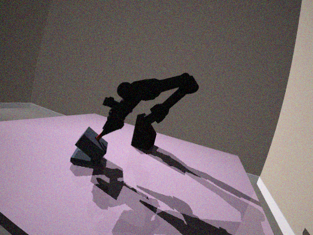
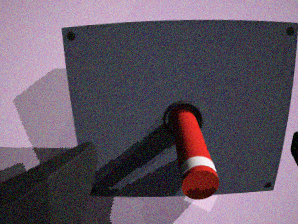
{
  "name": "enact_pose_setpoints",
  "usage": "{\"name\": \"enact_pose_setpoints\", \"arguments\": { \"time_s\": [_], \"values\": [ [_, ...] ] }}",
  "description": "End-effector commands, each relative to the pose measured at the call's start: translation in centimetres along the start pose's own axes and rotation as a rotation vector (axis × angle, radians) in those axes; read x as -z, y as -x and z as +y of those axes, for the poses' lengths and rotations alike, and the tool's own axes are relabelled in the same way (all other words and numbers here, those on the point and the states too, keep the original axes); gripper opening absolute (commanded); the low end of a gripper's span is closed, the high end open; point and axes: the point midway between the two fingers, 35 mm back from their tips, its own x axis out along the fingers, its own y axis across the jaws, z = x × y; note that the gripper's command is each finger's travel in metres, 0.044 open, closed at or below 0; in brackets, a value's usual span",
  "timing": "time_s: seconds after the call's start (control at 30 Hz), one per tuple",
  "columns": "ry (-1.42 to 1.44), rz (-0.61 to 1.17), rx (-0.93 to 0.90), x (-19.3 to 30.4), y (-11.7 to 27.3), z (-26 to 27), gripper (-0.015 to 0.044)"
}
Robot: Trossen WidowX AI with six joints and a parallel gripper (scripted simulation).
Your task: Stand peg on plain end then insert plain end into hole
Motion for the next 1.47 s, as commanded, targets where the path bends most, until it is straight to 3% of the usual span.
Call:
{"name": "enact_pose_setpoints", "arguments": {
  "time_s": [0.0, 1.13, 1.43],
  "values": [
    [0.003, -0.003, -0.006, -0.2, 1.0, 0.3, 0.044],
    [-0.003, -0.005, 0.002, -0.1, 8.2, -0.2, 0.044],
    [-0.003, -0.005, 0.002, -0.1, 8.4, -0.2, 0.044]
  ]
}}
